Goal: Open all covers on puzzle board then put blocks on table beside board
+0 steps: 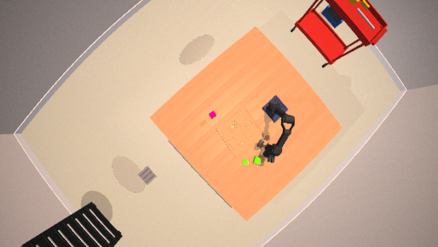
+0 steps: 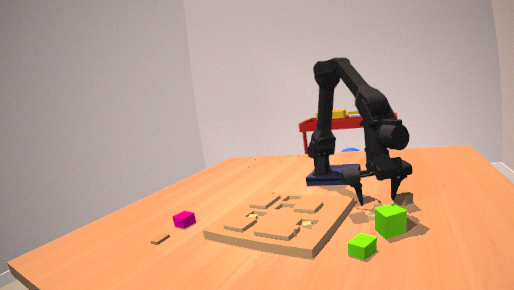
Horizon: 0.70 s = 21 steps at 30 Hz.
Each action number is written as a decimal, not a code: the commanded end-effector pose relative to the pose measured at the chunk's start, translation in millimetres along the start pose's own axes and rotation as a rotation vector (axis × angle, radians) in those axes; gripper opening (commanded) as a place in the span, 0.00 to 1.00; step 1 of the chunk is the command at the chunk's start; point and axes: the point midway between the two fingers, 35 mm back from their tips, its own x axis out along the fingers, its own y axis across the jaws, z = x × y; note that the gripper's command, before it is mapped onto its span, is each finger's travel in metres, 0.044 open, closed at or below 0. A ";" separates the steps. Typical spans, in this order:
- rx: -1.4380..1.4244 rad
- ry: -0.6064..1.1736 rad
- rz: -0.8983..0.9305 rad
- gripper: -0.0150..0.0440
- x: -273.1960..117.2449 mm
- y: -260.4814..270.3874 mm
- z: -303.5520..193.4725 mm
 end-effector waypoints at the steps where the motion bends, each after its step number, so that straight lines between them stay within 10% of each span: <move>1: 0.000 -0.008 0.004 1.00 -14.2 0.9 2.7; 21: 0.002 -0.004 0.005 0.91 -67.1 -2.7 1.1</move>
